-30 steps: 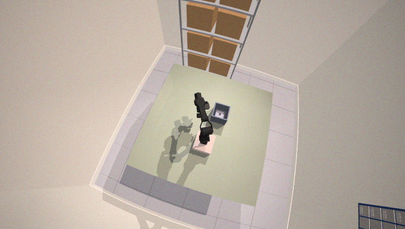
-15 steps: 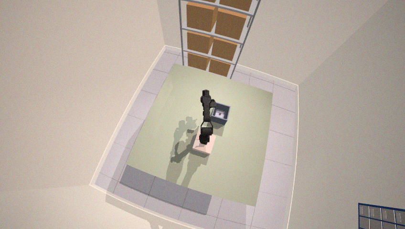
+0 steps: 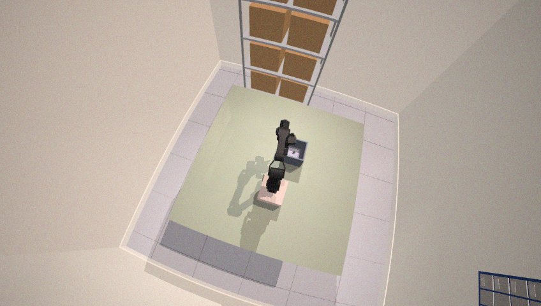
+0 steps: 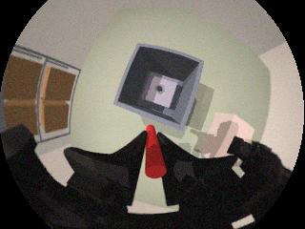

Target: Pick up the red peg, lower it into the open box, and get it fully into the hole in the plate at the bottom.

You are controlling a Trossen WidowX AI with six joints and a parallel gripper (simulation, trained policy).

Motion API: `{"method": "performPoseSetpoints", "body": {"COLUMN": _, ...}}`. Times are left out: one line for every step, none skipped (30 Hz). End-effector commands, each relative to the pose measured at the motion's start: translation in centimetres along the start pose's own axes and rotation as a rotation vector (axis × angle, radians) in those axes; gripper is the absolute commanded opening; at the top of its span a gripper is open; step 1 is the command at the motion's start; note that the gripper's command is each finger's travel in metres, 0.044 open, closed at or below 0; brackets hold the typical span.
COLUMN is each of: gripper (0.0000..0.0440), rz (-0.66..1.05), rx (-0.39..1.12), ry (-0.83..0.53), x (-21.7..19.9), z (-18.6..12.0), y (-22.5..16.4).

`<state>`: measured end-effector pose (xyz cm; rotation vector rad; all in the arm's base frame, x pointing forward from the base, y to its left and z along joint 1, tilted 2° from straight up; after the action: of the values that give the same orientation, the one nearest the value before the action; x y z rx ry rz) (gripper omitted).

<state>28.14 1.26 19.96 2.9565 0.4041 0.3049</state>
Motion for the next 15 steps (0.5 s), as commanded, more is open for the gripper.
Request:
{"method": "performPoseSetpoints", "body": {"gripper": 0.0000, "rz": 0.003, "rx": 0.008, "ry": -0.025, "x": 0.0, "z": 0.6, "y": 1.0}}
{"method": "performPoseSetpoints", "body": {"gripper": 0.0000, "rz": 0.005, "rx": 0.009, "ry": -0.029, "x": 0.0, "z": 0.7, "y": 1.3}}
{"method": "performPoseSetpoints", "body": {"gripper": 0.0000, "rz": 0.006, "rx": 0.010, "ry": -0.033, "x": 0.0, "z": 0.8, "y": 1.5}}
{"method": "performPoseSetpoints", "body": {"gripper": 0.0000, "rz": 0.008, "rx": 0.011, "ry": -0.037, "x": 0.0, "z": 1.0, "y": 1.8}}
{"method": "performPoseSetpoints", "body": {"gripper": 0.0000, "rz": 0.009, "rx": 0.012, "ry": -0.041, "x": 0.0, "z": 1.1, "y": 2.0}}
{"method": "performPoseSetpoints", "body": {"gripper": 0.0000, "rz": 0.011, "rx": 0.014, "ry": -0.045, "x": 0.0, "z": 1.2, "y": 2.3}}
{"method": "performPoseSetpoints", "body": {"gripper": 0.0000, "rz": 0.012, "rx": 0.015, "ry": -0.049, "x": 0.0, "z": 1.3, "y": 2.5}}
{"method": "performPoseSetpoints", "body": {"gripper": 0.0000, "rz": 0.013, "rx": 0.017, "ry": -0.053, "x": 0.0, "z": 1.5, "y": 2.8}}
{"method": "performPoseSetpoints", "body": {"gripper": 0.0000, "rz": 0.014, "rx": 0.018, "ry": -0.057, "x": 0.0, "z": 1.6, "y": 3.0}}
{"method": "performPoseSetpoints", "body": {"gripper": 0.0000, "rz": 0.015, "rx": 0.020, "ry": -0.061, "x": 0.0, "z": 1.8, "y": 3.2}}
{"method": "performPoseSetpoints", "body": {"gripper": 0.0000, "rz": 0.016, "rx": 0.022, "ry": -0.064, "x": 0.0, "z": 1.9, "y": 3.5}}
{"method": "performPoseSetpoints", "body": {"gripper": 0.0000, "rz": 0.017, "rx": 0.024, "ry": -0.068, "x": 0.0, "z": 2.1, "y": 3.7}}
{"method": "performPoseSetpoints", "body": {"gripper": 0.0000, "rz": 0.017, "rx": 0.025, "ry": -0.071, "x": 0.0, "z": 2.2, "y": 3.9}}
{"method": "performPoseSetpoints", "body": {"gripper": 0.0000, "rz": 0.018, "rx": 0.027, "ry": -0.074, "x": 0.0, "z": 2.4, "y": 4.1}}
{"method": "performPoseSetpoints", "body": {"gripper": 0.0000, "rz": 0.018, "rx": 0.029, "ry": -0.078, "x": 0.0, "z": 2.5, "y": 4.4}}
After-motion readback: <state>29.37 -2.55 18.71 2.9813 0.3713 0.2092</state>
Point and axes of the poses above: the point midway between the two fingers, 35 mm back from their tips, its own z axis out along the fingers, its own x axis across the jaws, y = z × x, the point moved 7 cm from there along -z, back along the fingers, and after that the axes turned 6 degrees about -z, right-handed, at the moved point
